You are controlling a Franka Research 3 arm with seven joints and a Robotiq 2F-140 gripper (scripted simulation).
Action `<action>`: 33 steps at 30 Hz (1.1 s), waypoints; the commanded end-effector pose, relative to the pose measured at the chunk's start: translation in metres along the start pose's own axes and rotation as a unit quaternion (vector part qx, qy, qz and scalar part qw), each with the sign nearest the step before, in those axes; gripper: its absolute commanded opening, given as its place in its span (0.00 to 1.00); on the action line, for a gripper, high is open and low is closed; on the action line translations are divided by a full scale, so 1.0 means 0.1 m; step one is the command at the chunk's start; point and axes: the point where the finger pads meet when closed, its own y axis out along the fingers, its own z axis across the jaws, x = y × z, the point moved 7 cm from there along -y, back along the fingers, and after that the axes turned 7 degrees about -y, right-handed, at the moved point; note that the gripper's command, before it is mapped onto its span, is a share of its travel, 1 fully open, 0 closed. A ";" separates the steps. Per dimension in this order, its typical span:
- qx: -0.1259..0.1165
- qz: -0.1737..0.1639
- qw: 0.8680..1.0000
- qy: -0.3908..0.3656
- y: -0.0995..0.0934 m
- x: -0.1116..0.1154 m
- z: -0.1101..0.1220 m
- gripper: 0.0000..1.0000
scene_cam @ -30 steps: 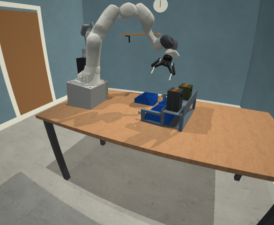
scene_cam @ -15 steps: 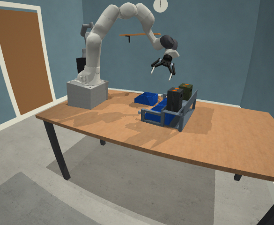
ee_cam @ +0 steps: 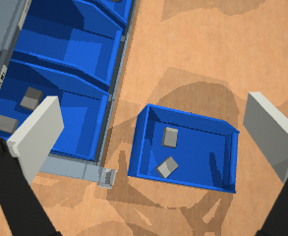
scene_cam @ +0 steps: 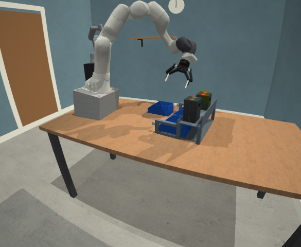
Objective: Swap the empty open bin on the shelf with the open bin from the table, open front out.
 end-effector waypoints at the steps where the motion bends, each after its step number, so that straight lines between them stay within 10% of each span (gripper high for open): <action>1: -0.003 -0.029 0.997 0.070 0.05 -0.06 -0.02 1.00; 12: 0.002 -0.085 0.980 0.179 0.18 -0.22 0.00 1.00; 33: 0.010 -0.194 0.900 0.390 0.46 -0.54 0.09 1.00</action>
